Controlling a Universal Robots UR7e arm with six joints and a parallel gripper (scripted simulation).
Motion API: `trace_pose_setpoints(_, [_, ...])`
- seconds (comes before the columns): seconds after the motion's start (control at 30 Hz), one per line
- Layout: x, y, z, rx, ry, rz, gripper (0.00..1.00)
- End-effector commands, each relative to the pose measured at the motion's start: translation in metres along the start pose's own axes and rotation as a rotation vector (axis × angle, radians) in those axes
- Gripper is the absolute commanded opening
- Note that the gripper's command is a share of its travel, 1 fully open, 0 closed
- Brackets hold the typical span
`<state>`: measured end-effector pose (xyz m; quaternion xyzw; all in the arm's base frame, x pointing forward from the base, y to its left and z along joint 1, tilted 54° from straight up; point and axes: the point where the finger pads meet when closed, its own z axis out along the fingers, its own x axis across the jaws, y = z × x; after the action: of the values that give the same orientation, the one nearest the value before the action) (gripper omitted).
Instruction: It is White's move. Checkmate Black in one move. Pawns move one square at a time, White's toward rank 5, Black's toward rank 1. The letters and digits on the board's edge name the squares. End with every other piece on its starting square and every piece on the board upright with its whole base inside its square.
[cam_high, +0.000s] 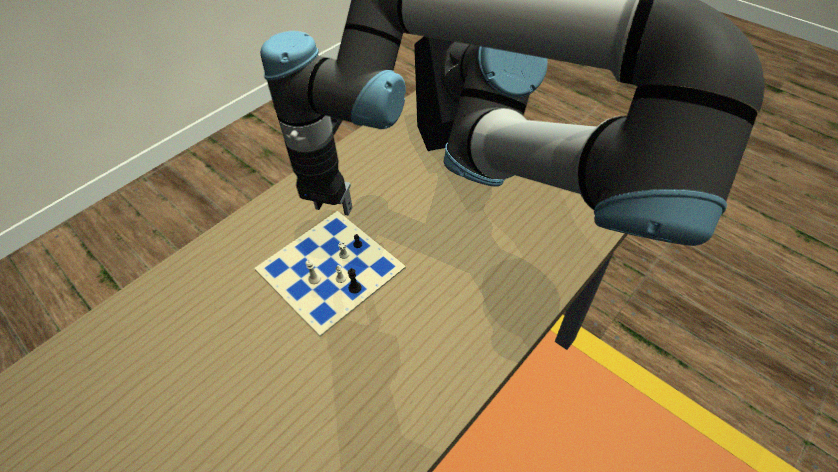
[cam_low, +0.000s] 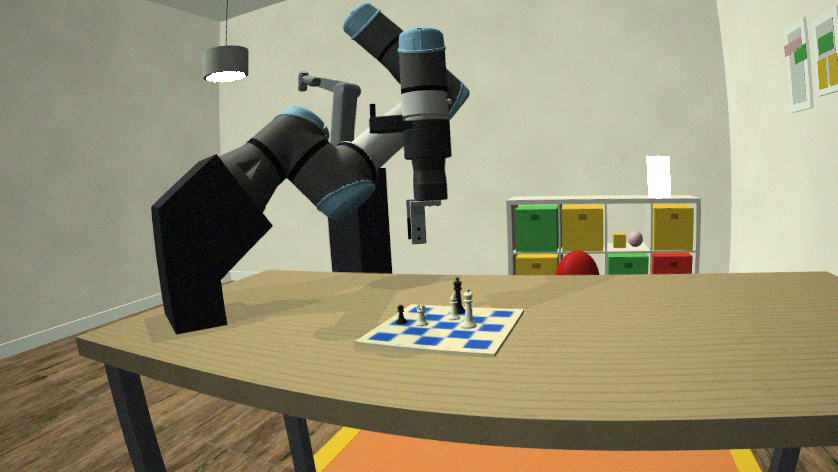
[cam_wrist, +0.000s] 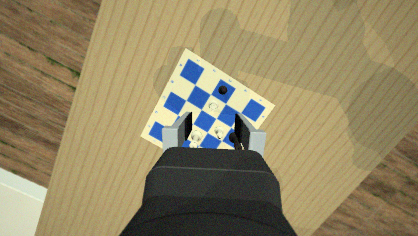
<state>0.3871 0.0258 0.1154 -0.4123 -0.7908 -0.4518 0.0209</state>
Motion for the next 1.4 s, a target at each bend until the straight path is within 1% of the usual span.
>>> trace_pose_setpoints(0.0, [-0.0005, 0.0002, -0.0004, -0.002, -0.001, 0.0, 1.0])
trace_pose_setpoints(0.73, [-0.0016, -0.0004, 0.0002, -0.002, -0.001, -0.039, 1.0])
trace_pose_setpoints(1.13, [-0.006, -0.0025, 0.0026, -0.002, -0.002, -0.197, 1.0])
trace_pose_setpoints(1.2, [-0.006, -0.0025, 0.0026, -0.002, -0.002, -0.197, 1.0])
trace_pose_setpoints(1.37, [-0.0089, -0.0036, 0.0043, -0.002, -0.002, -0.306, 1.0])
